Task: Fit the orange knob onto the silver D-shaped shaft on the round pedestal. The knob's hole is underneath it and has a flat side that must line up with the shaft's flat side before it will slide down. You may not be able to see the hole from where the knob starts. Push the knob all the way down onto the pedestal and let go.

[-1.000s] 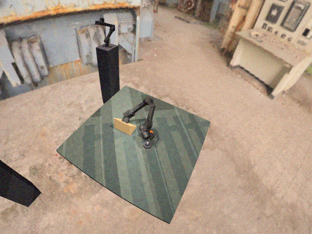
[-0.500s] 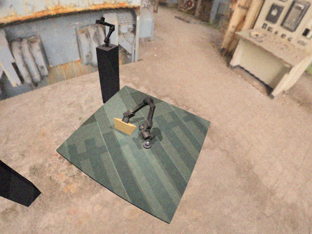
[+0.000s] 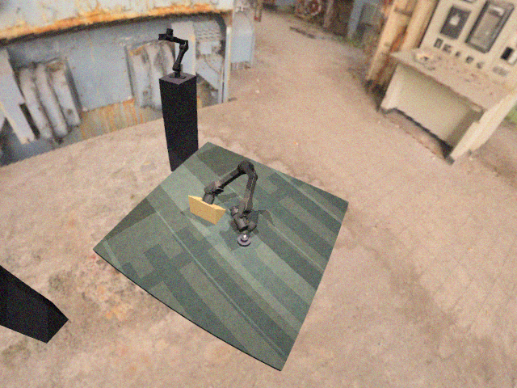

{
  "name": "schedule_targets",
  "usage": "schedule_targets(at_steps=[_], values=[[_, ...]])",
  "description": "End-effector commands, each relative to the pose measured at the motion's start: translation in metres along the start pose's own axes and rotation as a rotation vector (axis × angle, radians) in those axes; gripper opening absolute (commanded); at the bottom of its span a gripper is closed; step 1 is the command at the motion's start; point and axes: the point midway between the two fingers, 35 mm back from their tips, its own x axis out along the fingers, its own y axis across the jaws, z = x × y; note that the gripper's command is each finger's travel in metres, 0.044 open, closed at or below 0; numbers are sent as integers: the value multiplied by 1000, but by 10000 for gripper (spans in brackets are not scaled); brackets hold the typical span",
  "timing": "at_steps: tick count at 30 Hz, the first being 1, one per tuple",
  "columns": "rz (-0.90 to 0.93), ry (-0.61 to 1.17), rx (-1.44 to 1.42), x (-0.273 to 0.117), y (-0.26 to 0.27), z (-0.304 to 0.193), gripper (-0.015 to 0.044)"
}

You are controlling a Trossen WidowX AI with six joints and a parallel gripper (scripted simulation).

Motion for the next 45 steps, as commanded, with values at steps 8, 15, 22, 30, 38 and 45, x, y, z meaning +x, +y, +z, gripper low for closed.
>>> schedule_targets(at_steps=[8, 15, 22, 30, 38, 45], values=[[1, -1, -3, -1, 0, -1, 440], [10, -18, -2, -48, 3, -31, 440], [1, -4, 0, -65, 1, -47, 440], [-79, -358, -2, -72, -7, -43, 440], [-3, -629, 4, -88, 1, -45, 440], [-3, -629, 4, -88, 1, -45, 440]])
